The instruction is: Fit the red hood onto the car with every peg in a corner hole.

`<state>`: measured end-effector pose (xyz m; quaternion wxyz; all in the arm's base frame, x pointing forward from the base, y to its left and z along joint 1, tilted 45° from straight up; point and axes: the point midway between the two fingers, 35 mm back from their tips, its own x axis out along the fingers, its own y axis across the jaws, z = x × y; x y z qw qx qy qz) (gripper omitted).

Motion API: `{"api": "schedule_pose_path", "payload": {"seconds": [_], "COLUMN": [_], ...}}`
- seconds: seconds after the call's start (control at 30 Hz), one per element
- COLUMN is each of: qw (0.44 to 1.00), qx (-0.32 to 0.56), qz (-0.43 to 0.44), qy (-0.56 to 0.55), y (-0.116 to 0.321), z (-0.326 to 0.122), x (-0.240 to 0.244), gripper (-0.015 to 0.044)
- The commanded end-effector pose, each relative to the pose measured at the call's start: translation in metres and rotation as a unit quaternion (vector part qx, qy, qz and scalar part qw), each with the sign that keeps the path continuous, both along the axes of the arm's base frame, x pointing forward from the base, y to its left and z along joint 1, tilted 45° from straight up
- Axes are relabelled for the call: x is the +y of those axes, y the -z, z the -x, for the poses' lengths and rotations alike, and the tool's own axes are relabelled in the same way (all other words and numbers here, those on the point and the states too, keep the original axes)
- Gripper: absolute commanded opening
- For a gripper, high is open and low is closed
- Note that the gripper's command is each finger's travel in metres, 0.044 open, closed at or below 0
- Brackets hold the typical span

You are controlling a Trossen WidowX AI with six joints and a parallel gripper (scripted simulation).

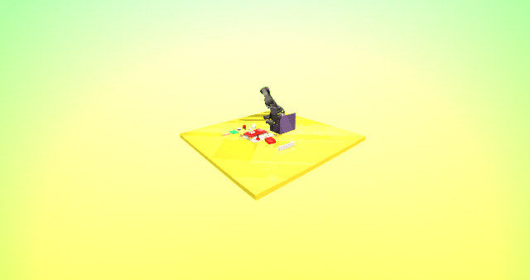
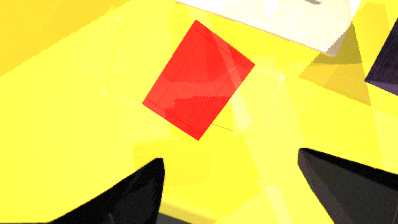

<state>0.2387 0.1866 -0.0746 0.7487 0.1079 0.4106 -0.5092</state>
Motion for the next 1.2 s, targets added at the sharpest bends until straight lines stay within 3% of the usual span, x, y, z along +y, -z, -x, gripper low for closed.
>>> {"api": "schedule_pose_path", "payload": {"seconds": [0.0,0.27,0.53,0.83,1.17], "qw": [0.989,0.926,0.812,0.63,0.377], "qx": [0.1,0.254,0.394,0.525,0.628], "qz": [0.024,0.057,0.087,0.114,0.134], "qy": [-0.109,-0.273,-0.422,-0.56,-0.668], "y": [0.002,0.005,0.007,0.01,0.013], "z": [-0.005,-0.011,-0.017,-0.024,-0.032], "x": [-0.005,-0.011,-0.018,-0.026,-0.035], "gripper": [0.044,0.044,0.044,0.044,0.044]}}
